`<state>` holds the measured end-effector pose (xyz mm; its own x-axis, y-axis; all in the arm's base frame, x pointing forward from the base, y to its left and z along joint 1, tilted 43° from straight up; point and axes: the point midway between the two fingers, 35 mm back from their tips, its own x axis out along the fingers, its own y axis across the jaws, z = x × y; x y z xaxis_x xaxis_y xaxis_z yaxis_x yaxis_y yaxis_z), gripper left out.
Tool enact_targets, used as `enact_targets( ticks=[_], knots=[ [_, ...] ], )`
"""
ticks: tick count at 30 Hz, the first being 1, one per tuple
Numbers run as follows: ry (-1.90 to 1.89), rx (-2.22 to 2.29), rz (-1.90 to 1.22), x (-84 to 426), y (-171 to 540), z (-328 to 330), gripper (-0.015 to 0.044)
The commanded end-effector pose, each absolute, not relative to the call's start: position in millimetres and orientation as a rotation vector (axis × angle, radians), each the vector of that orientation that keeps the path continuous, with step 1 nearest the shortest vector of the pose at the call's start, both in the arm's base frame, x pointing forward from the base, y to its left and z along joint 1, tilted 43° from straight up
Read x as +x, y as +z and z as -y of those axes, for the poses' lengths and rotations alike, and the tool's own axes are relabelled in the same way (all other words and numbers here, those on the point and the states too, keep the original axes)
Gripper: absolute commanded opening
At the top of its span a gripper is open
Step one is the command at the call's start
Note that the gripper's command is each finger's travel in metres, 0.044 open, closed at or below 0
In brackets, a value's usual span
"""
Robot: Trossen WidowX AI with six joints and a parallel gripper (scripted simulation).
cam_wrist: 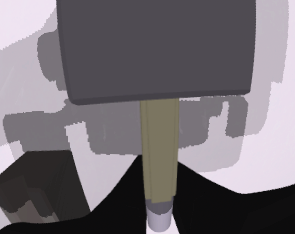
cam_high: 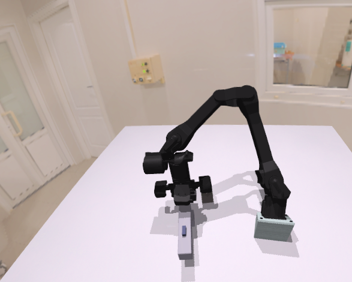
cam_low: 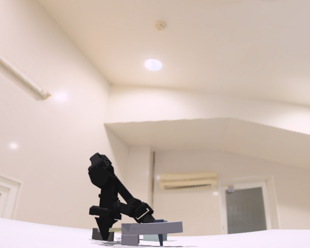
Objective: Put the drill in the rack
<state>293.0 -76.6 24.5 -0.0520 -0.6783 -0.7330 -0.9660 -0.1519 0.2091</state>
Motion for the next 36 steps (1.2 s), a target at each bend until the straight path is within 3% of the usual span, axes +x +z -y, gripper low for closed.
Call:
enact_targets(
  ticks=[1, 36],
  knots=[
    [1.038, -1.853, -1.742, 294.0, 24.5, 76.4, 0.0000],
    [1.046, -1.845, -1.745, 291.8, 28.0, 74.6, 0.0000]
  ],
)
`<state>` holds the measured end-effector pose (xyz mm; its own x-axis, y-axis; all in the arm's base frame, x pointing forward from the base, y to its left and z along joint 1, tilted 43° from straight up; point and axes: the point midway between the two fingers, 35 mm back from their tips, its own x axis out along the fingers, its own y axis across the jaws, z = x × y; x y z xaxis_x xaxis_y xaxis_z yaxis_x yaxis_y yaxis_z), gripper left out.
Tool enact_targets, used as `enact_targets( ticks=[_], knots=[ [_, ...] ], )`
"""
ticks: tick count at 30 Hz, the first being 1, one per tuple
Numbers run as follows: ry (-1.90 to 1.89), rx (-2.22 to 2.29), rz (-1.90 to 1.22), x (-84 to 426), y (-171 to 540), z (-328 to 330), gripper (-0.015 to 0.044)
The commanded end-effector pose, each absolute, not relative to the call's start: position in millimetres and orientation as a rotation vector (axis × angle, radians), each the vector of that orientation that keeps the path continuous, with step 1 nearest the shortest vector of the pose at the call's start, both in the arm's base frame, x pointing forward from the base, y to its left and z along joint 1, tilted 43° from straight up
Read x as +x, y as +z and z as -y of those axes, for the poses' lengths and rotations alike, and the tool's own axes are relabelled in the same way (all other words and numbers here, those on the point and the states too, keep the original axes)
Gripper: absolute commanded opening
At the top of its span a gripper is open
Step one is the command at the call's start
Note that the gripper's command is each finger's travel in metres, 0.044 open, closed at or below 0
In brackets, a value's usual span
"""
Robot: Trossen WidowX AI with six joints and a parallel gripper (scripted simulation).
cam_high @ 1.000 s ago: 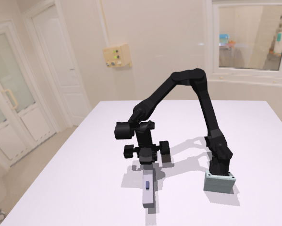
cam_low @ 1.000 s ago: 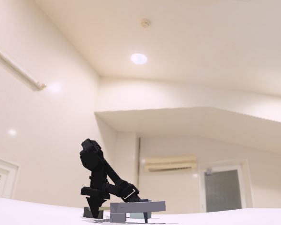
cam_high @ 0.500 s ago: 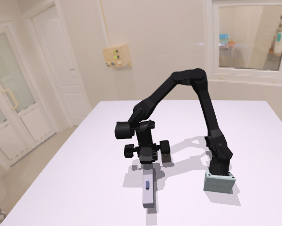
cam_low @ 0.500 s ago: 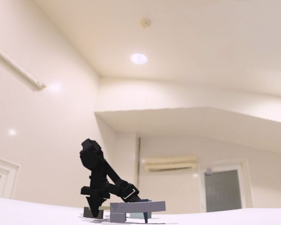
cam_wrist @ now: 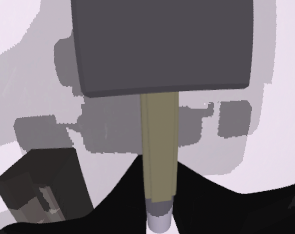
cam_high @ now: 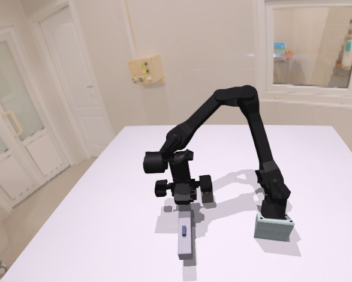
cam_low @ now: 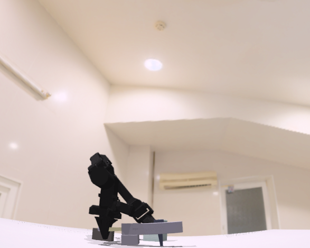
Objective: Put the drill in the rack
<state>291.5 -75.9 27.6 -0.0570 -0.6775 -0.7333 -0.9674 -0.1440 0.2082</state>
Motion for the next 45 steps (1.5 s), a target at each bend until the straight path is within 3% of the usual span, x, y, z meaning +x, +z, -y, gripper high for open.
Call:
enact_targets(
  ticks=[1, 45],
  knots=[
    [1.045, -1.845, -1.745, 292.0, 28.6, 76.0, 0.0000],
    [1.042, -1.847, -1.747, 308.7, 68.0, 124.4, 0.0000]
  ],
)
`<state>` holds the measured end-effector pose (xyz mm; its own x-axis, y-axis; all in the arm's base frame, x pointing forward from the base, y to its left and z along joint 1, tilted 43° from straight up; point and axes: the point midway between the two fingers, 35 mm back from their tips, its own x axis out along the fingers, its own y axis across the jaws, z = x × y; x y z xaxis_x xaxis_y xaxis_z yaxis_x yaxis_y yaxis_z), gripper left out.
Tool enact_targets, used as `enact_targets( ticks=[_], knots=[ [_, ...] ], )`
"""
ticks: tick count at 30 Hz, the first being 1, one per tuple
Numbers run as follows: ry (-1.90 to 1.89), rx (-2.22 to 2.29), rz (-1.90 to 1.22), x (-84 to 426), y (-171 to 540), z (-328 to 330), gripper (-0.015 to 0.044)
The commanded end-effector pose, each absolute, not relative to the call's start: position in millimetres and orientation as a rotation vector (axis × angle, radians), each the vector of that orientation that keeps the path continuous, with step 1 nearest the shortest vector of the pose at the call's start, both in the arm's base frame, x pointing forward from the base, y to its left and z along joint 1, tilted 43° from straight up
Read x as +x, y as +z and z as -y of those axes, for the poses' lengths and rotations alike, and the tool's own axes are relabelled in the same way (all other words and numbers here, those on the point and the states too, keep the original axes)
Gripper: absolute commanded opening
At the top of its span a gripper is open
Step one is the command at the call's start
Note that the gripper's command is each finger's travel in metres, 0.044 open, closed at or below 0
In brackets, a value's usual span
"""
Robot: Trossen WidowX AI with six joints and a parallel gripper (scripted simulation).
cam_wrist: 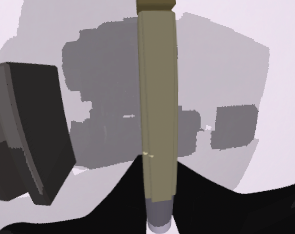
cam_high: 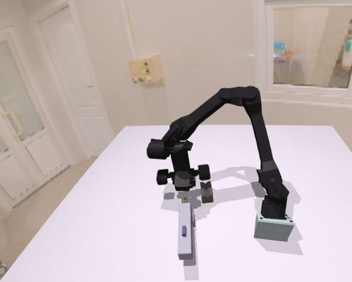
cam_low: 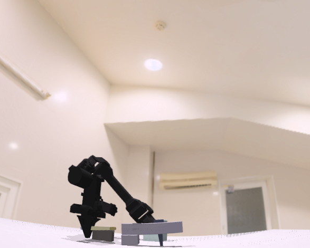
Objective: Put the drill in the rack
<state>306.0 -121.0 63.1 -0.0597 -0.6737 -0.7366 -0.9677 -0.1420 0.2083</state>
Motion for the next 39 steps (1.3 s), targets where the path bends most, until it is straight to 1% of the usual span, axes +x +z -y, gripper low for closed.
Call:
enact_targets(
  ticks=[1, 39],
  knots=[
    [1.042, -1.847, -1.747, 308.9, 68.5, 125.1, 0.0000],
    [1.043, -1.846, -1.746, 305.3, 82.2, 110.7, 0.0000]
  ],
)
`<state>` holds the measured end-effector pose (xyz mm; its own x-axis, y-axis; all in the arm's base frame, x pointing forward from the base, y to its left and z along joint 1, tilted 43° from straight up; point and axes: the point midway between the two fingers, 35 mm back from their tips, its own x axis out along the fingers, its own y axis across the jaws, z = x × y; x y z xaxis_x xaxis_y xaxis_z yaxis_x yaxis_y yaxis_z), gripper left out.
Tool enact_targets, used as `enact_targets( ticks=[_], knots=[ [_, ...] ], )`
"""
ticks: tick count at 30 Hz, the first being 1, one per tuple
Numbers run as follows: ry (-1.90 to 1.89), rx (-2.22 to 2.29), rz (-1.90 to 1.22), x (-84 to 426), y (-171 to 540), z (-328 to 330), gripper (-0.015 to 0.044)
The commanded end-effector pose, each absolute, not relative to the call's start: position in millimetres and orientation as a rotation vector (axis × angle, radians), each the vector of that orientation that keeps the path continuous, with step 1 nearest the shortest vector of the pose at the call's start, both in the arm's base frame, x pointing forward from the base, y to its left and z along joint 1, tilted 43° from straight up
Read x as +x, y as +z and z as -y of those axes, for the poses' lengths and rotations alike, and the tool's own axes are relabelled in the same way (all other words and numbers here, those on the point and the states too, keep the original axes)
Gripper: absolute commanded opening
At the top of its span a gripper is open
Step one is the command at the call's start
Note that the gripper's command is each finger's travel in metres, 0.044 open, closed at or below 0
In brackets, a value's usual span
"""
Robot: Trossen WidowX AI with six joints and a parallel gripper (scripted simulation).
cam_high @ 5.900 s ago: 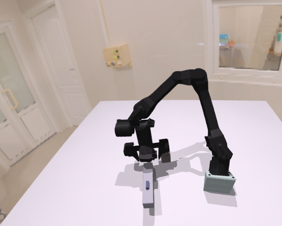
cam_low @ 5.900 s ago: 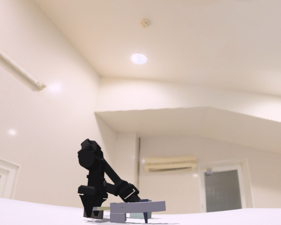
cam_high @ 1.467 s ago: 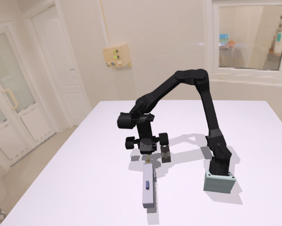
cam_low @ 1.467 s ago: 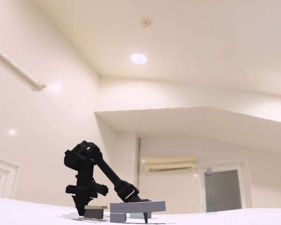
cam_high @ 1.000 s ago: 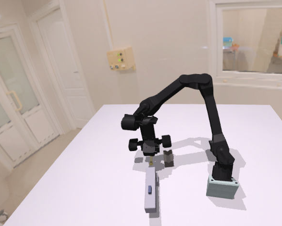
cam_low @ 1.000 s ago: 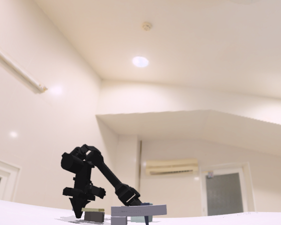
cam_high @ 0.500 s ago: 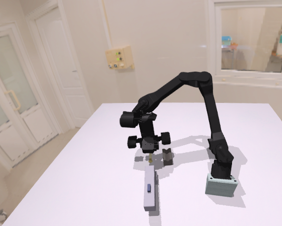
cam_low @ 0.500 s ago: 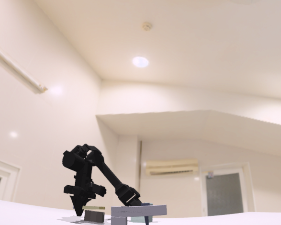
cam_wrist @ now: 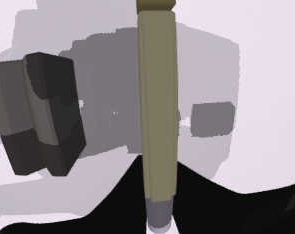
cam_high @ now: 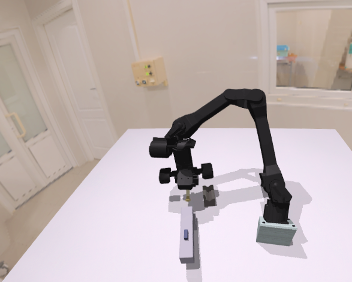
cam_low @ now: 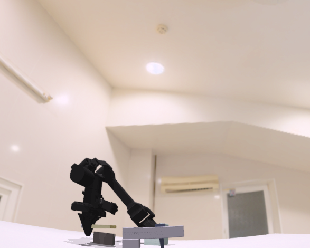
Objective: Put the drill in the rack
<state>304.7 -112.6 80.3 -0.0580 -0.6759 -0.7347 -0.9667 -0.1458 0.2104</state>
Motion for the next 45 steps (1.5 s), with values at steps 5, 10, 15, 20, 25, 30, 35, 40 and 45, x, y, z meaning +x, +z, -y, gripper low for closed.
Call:
enact_targets(
  ticks=[5, 10, 15, 20, 25, 30, 35, 40, 45],
  knots=[
    [1.043, -1.846, -1.746, 305.1, 84.1, 108.9, 0.0000],
    [1.043, -1.846, -1.746, 304.9, 86.0, 107.1, 0.0000],
    [1.043, -1.846, -1.746, 304.9, 87.8, 105.4, 0.0000],
    [1.043, -1.846, -1.746, 304.9, 89.6, 103.7, 0.0000],
    [1.043, -1.846, -1.746, 305.0, 91.4, 102.1, 0.0000],
    [1.044, -1.846, -1.746, 305.2, 93.1, 100.5, 0.0000],
    [1.044, -1.846, -1.746, 305.5, 94.7, 99.0, 0.0000],
    [1.044, -1.846, -1.746, 305.9, 96.3, 97.5, 0.0000],
    [1.044, -1.846, -1.746, 306.4, 97.9, 96.1, 0.0000]
  ],
)
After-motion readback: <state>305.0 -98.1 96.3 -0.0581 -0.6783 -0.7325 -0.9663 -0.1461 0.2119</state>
